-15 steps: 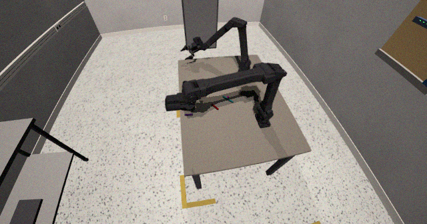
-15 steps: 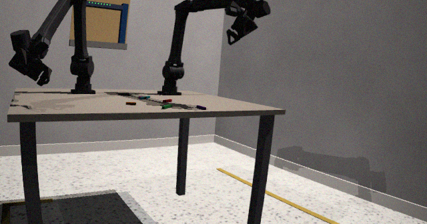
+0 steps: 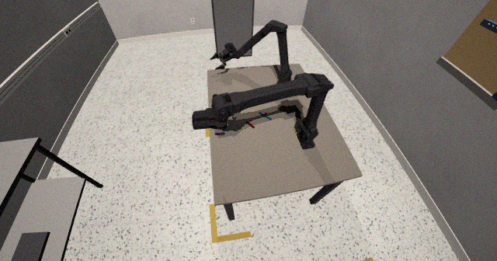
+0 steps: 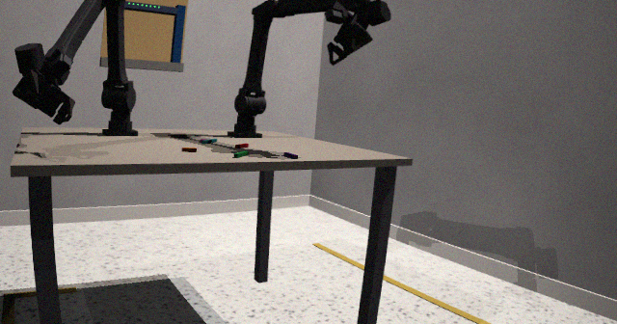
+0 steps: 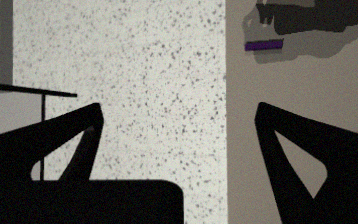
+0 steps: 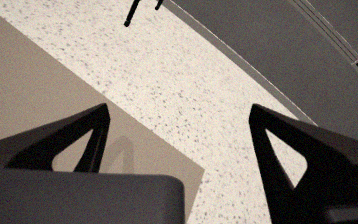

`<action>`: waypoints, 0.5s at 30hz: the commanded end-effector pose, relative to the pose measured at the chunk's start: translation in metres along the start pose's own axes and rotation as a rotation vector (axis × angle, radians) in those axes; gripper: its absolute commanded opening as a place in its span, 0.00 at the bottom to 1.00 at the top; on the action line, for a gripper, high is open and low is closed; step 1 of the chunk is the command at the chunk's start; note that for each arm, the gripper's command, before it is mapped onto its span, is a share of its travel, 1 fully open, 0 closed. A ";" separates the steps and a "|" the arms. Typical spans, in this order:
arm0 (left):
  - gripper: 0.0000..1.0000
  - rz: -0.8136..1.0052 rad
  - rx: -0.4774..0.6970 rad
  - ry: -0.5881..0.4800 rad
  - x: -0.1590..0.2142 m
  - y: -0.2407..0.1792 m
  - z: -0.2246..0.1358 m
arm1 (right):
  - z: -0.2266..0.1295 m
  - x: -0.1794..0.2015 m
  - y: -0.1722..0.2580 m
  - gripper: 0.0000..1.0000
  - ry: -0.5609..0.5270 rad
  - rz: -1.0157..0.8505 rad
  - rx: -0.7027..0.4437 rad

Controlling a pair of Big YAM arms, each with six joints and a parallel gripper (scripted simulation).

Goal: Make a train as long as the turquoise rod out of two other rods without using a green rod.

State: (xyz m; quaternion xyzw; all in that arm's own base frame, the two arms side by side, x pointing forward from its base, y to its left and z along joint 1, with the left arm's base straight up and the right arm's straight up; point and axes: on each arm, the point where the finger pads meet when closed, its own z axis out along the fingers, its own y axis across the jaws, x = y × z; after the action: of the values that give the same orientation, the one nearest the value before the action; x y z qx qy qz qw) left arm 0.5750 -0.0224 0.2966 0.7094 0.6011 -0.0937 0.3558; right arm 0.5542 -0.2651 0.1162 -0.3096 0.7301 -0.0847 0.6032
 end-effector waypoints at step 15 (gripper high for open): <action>1.00 0.094 0.167 0.055 -0.099 -0.068 0.082 | -0.130 0.008 -0.137 1.00 0.200 0.193 0.430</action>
State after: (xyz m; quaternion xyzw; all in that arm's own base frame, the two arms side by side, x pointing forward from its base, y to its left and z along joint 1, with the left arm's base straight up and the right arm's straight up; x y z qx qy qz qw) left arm 0.5377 -0.0845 0.2554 0.7455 0.5928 -0.1045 0.2863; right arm 0.5158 -0.3592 0.1589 -0.1774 0.7780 -0.1791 0.5755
